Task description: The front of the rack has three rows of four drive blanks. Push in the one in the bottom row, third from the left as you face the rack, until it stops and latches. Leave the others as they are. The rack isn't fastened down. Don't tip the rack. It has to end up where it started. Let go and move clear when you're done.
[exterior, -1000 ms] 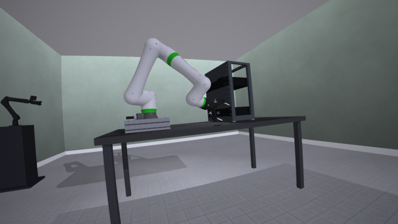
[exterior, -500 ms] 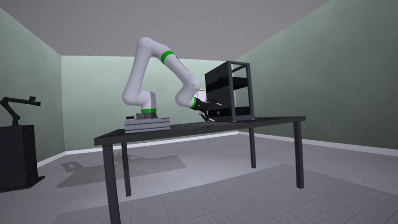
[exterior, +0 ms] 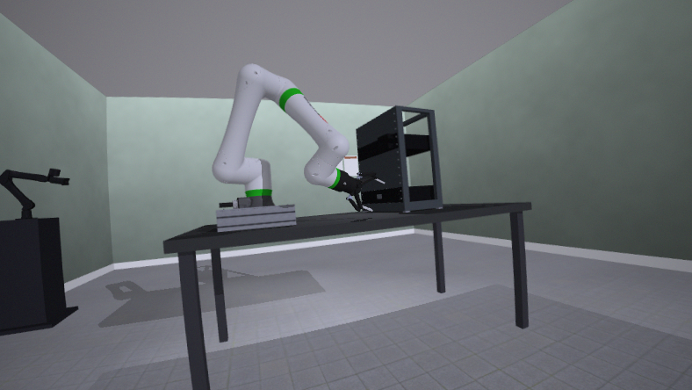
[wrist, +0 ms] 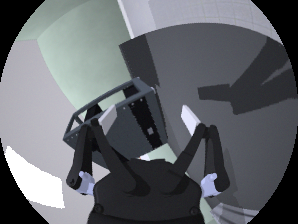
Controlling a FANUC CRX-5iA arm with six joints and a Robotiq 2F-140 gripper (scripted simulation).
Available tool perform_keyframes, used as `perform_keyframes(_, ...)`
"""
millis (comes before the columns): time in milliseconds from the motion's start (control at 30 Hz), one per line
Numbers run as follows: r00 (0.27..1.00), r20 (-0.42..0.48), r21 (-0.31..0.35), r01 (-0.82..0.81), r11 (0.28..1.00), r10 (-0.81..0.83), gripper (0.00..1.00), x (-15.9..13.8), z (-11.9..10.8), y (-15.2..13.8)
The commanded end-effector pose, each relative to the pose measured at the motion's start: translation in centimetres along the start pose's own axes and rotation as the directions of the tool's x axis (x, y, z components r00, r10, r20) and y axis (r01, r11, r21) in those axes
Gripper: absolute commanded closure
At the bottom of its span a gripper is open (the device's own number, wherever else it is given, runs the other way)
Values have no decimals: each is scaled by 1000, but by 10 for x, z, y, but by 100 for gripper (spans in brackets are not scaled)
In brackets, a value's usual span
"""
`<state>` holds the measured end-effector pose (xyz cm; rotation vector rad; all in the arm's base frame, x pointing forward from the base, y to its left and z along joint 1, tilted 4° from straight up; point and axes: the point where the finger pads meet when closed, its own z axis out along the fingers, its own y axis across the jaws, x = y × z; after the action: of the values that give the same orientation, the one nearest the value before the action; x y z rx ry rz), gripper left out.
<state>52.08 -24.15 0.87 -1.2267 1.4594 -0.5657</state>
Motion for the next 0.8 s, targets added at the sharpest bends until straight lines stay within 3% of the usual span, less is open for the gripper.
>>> perform_keyframes(0, 1000, -1, 1, -4, 1000, 4, 0, 0, 0, -2)
perform_keyframes(767, 983, -28, 4, -184, 983, 184, 0, -18, 7, -24)
